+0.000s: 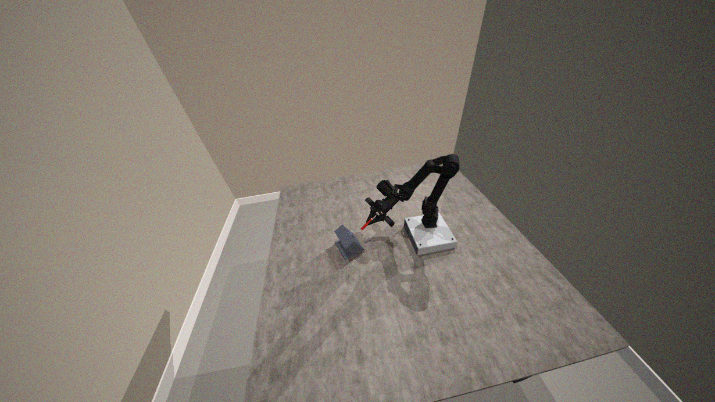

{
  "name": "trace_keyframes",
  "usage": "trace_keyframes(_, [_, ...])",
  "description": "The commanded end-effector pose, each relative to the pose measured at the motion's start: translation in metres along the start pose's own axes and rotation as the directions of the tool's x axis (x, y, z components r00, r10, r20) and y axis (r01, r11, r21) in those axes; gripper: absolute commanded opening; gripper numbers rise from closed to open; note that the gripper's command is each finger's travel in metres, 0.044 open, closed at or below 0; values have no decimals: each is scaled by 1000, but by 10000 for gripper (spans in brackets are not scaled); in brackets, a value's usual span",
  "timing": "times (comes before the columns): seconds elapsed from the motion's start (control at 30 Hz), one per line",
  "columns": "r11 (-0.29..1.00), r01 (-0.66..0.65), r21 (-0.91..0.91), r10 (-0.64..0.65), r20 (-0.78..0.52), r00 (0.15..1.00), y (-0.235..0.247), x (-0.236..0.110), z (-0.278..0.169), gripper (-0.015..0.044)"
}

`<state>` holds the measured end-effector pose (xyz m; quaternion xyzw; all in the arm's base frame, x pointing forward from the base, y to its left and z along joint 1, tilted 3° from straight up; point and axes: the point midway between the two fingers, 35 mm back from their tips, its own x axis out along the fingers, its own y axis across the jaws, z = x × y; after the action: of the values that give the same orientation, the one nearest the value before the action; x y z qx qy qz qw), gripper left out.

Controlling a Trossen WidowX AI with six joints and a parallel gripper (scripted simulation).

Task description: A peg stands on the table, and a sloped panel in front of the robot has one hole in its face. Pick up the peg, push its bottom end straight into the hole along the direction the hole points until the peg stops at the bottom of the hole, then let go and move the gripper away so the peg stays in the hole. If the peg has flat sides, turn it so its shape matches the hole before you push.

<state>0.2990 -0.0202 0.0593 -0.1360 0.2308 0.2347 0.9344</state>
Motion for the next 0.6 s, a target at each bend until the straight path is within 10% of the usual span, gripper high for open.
trace_keyframes(0.0, [1000, 5, 5, -5, -2, 1000, 0, 4, -3, 0])
trace_keyframes(0.57, [1000, 22, -12, -21, 18, 1000, -1, 17, -4, 0])
